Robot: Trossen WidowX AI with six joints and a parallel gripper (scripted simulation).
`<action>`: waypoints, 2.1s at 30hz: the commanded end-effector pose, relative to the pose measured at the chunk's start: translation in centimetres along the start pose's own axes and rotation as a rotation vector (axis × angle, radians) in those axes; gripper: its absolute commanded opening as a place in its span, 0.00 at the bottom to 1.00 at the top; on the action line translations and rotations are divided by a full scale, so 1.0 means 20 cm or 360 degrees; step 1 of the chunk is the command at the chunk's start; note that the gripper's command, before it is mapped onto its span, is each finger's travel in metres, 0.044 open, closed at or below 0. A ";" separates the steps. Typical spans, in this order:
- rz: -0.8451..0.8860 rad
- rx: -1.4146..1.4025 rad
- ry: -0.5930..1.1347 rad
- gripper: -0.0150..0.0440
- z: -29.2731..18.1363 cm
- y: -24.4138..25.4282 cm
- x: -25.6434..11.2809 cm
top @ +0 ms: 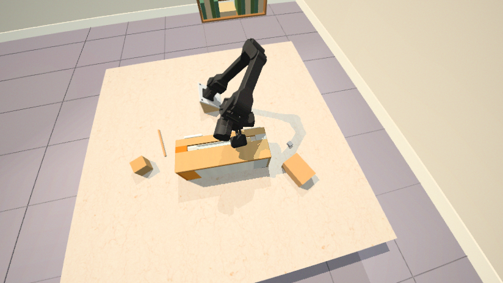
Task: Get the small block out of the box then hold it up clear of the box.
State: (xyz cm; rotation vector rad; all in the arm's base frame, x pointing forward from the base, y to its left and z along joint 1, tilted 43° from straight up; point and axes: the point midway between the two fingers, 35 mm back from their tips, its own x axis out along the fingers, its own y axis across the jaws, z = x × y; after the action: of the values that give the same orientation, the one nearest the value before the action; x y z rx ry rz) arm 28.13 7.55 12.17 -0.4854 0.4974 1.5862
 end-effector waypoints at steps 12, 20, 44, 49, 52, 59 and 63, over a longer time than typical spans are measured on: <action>-0.0016 -0.0009 -0.0006 0.93 0.14 0.00 0.02; -0.0035 0.0009 0.0016 0.93 0.07 -0.04 -0.05; -0.0202 -0.1416 0.0487 0.74 0.10 0.04 -0.33; -0.0257 -0.2142 0.0686 0.74 0.35 0.14 -0.30; -0.0291 -0.2478 0.0777 0.74 0.46 0.20 -0.29; -0.0293 -0.2502 0.0783 0.74 0.47 0.21 -0.28; -0.0275 -0.2504 0.0788 0.74 0.44 0.20 -0.14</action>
State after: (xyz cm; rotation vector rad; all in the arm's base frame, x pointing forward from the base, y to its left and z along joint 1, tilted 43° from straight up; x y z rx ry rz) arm 24.52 8.74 22.49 -2.0393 -0.5669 1.3945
